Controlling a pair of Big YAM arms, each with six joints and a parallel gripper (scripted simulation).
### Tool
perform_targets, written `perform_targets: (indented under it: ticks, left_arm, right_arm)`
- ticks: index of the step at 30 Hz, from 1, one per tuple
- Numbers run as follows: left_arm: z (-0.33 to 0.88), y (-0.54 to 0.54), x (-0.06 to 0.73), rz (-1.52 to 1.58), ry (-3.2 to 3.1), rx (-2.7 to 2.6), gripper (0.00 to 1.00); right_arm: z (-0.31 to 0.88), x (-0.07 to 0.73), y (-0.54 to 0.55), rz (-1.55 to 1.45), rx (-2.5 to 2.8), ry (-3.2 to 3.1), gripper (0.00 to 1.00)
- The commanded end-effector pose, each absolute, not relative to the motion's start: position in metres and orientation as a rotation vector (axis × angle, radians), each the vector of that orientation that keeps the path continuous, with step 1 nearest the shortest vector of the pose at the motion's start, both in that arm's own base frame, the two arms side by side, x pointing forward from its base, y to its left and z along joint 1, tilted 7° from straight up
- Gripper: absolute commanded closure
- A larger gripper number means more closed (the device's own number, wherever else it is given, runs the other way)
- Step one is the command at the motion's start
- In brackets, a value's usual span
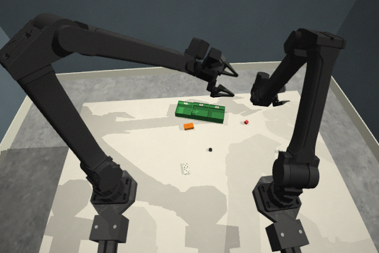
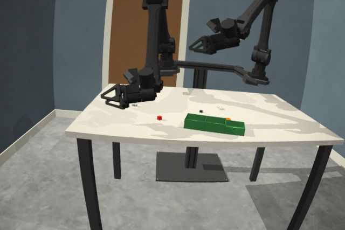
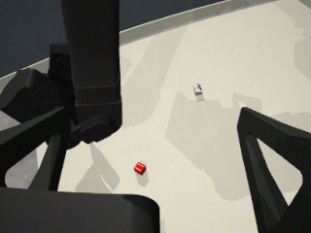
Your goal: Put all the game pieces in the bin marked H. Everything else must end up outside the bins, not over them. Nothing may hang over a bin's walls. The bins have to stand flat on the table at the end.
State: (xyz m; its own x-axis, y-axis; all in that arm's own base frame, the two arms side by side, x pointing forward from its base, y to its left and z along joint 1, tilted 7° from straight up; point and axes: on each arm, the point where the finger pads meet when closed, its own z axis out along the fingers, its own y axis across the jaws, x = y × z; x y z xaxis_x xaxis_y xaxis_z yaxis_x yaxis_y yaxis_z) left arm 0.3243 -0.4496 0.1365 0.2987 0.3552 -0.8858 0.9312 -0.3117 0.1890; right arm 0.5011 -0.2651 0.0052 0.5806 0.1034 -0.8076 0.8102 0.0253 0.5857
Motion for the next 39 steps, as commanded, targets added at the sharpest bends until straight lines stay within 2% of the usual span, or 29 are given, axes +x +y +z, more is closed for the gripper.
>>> perform_targets:
  ticks: [1, 24, 39]
  left_arm:
    - [0.142, -0.451, 0.325, -0.977, 1.143, 1.822, 0.00]
    - [0.142, -0.451, 0.325, -0.977, 1.143, 1.822, 0.00]
    - [0.142, -0.451, 0.325, -0.977, 1.143, 1.822, 0.00]
  right_arm:
    - [0.009, 0.503, -0.265, -0.649, 1.466, 0.816, 0.00]
    - [0.014, 0.502, -0.265, -0.649, 1.465, 0.816, 0.00]
    - [0.071, 0.497, -0.260, -0.649, 1.465, 0.816, 0.00]
